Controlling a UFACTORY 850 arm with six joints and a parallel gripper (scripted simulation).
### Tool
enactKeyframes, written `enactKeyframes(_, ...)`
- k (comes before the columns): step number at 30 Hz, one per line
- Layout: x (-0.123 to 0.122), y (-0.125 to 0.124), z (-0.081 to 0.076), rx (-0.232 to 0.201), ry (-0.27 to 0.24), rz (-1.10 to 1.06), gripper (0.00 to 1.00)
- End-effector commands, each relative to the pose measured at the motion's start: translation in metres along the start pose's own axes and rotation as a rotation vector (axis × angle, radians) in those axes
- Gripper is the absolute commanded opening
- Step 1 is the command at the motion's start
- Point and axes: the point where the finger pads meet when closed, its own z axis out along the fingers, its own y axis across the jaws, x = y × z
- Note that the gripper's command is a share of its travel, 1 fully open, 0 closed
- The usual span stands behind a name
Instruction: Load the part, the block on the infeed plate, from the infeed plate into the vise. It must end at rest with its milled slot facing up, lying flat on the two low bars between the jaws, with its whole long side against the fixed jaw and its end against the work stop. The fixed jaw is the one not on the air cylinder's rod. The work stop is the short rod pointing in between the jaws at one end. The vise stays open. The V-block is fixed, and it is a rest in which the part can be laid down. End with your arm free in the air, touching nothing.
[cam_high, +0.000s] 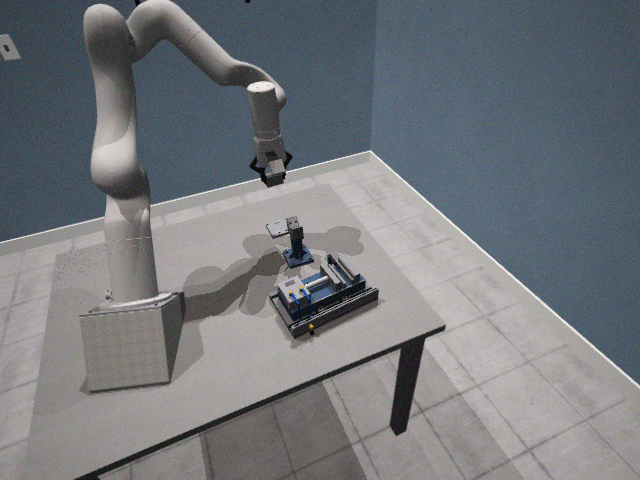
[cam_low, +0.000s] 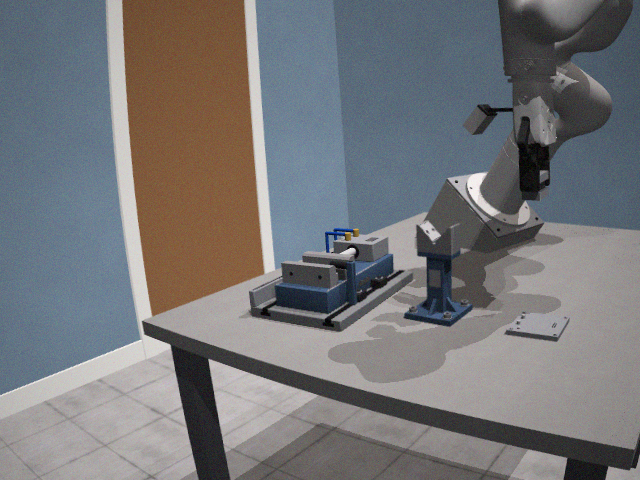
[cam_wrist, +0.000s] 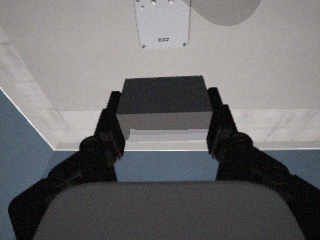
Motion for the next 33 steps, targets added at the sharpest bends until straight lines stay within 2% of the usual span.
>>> enactKeyframes(1, 0.0, -0.0007, -0.0006, 0.002, 0.0, 0.002, 0.0)
enactKeyframes(33, 0.0068, -0.0019, -0.0004, 0.001, 0.001, 0.131, 0.0)
